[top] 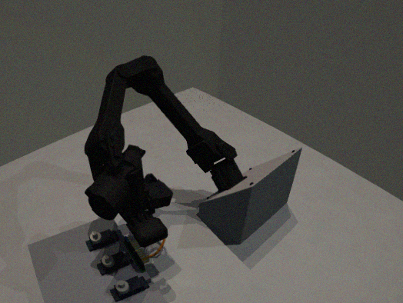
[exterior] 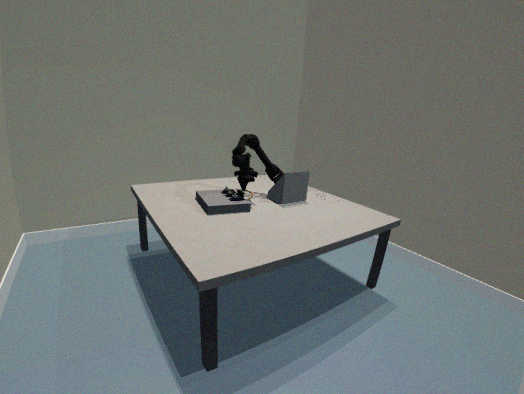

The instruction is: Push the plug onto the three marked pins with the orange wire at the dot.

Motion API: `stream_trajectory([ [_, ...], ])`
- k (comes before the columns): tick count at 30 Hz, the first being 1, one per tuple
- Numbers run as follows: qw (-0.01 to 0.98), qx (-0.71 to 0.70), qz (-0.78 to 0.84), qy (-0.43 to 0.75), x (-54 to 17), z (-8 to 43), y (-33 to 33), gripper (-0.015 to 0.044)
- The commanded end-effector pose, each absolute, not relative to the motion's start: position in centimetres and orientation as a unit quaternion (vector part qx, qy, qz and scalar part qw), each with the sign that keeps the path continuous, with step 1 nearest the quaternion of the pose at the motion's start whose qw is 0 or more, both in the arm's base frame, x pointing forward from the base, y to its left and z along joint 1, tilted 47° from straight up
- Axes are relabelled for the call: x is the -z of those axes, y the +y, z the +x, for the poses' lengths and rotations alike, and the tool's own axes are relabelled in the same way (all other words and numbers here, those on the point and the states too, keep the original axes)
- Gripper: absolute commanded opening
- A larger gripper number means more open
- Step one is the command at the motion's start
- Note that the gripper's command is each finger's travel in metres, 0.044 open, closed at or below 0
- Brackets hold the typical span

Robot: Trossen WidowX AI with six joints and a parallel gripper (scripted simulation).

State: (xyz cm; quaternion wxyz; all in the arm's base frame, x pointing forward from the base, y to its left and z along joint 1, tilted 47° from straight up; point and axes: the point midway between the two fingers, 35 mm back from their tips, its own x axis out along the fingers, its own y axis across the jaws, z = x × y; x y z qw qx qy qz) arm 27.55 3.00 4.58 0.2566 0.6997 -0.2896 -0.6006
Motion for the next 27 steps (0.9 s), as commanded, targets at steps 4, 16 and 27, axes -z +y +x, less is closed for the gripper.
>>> stream_trajectory([
  [4,0.257,0.598,0.702,-0.29,-4.9,28.3,3.0,0.0],
  [16,0.257,0.598,0.702,-0.29,-4.3,28.0,2.9,0.0131],
  [27,0.257,0.598,0.702,-0.289,-8.3,27.3,7.0,0.042],
])
